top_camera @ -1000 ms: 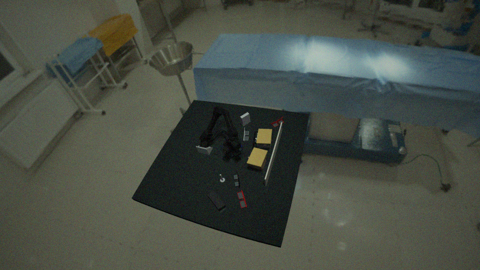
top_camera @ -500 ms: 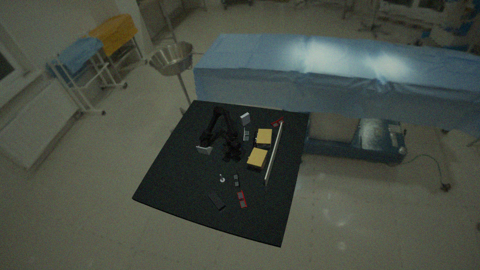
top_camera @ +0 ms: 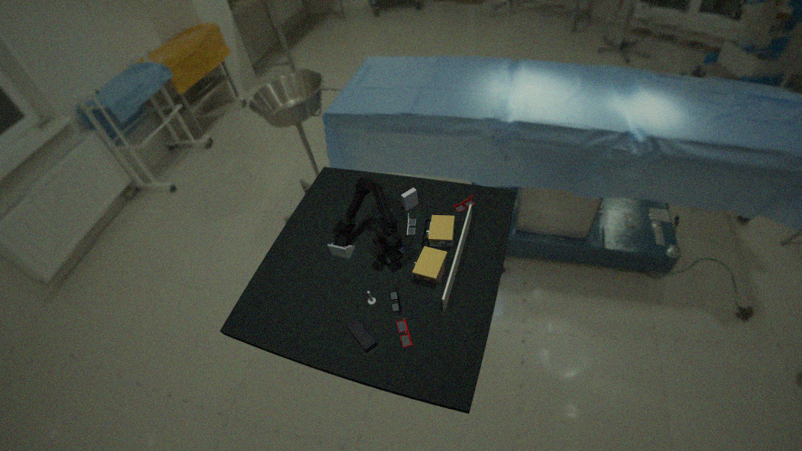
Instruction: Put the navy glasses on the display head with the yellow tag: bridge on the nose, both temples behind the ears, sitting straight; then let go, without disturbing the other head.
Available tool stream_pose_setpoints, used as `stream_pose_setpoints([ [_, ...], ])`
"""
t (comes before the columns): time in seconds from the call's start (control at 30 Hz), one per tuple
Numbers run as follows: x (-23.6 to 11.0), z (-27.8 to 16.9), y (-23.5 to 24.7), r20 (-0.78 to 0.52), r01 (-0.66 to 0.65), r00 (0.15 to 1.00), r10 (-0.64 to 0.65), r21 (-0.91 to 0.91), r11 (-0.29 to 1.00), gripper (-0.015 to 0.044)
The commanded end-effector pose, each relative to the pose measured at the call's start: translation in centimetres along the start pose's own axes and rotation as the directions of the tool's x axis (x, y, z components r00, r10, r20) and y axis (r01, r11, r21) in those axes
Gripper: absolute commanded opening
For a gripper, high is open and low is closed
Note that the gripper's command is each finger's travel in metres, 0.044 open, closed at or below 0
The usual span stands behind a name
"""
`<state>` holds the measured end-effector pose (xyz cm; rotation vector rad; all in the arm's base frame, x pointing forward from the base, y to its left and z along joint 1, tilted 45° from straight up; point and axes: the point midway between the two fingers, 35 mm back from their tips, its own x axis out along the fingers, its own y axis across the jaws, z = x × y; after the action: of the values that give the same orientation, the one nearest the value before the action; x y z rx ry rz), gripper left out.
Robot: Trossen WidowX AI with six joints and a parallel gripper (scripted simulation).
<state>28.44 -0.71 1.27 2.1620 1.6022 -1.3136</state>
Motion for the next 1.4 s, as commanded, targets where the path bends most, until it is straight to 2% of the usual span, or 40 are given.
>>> stream_pose_setpoints([
  [0.0,0.1,0.0,0.0,0.004,0.0,1.0,0.0,-0.005,1.0,0.0108],
  [0.7,-0.7,-0.1,-1.2,0.012,0.005,1.0,-0.005,-0.01,1.0,0.0108],
  [0.8,-1.7,-0.1,-0.8,0.014,0.004,1.0,-0.004,-0.01,1.0,0.0108],
  [0.97,-5.3,-0.2,-0.1,0.015,0.004,1.0,-0.004,-0.01,1.0,0.0108],
  [1.03,-5.5,-0.2,0.0,0.015,0.004,1.0,-0.004,-0.01,1.0,0.0108],
  [1.17,-4.9,-0.3,0.0,0.01,-0.005,1.0,0.005,-0.01,1.0,0.02],
  [1.37,-4.9,-0.3,0.0,0.01,-0.005,1.0,0.005,-0.01,1.0,0.02],
])
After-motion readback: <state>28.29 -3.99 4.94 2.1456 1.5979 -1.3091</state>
